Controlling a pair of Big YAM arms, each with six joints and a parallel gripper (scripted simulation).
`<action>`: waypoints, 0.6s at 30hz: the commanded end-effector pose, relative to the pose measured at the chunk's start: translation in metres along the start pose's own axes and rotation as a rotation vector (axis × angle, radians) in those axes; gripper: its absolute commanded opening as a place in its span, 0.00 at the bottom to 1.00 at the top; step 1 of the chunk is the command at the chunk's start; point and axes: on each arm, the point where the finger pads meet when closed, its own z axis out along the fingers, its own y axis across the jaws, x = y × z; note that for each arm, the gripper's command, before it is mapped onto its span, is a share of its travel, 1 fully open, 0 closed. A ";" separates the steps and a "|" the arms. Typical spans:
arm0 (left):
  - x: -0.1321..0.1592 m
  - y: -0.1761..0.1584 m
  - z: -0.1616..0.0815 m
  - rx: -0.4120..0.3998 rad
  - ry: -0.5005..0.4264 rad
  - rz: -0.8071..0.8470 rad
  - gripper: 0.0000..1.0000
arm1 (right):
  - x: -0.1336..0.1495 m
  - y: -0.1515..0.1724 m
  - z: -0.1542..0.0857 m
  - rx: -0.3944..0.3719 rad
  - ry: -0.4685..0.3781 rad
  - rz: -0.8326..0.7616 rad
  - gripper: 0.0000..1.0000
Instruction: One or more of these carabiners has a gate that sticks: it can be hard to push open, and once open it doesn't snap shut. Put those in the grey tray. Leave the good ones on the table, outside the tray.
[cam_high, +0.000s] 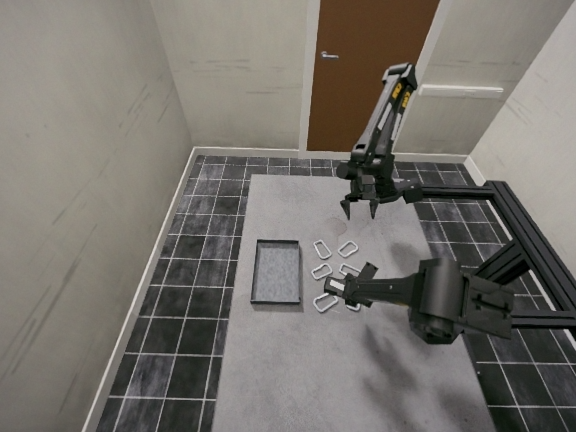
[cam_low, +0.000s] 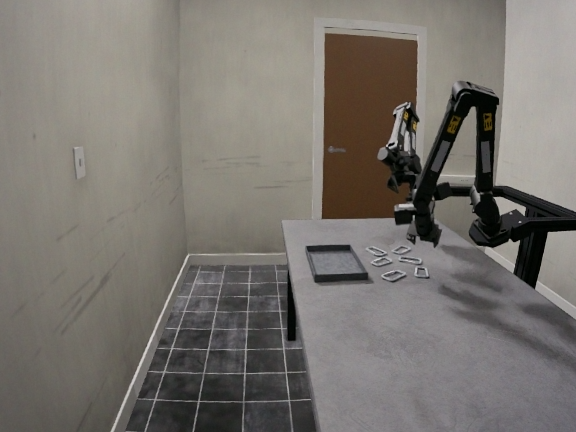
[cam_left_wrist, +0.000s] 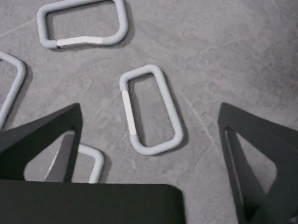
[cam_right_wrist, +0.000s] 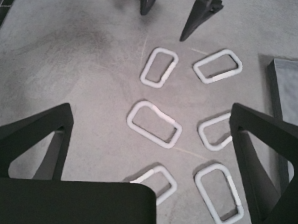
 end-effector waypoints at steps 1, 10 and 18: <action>0.000 0.008 0.003 -0.001 0.006 -0.077 0.83 | -0.010 -0.012 -0.002 0.024 -0.020 0.004 1.00; 0.013 0.018 0.007 -0.016 0.070 -0.418 0.83 | -0.010 -0.012 -0.002 0.024 -0.020 0.004 1.00; 0.028 0.029 0.012 -0.058 0.140 -0.760 0.83 | -0.010 -0.012 -0.002 0.024 -0.020 0.004 1.00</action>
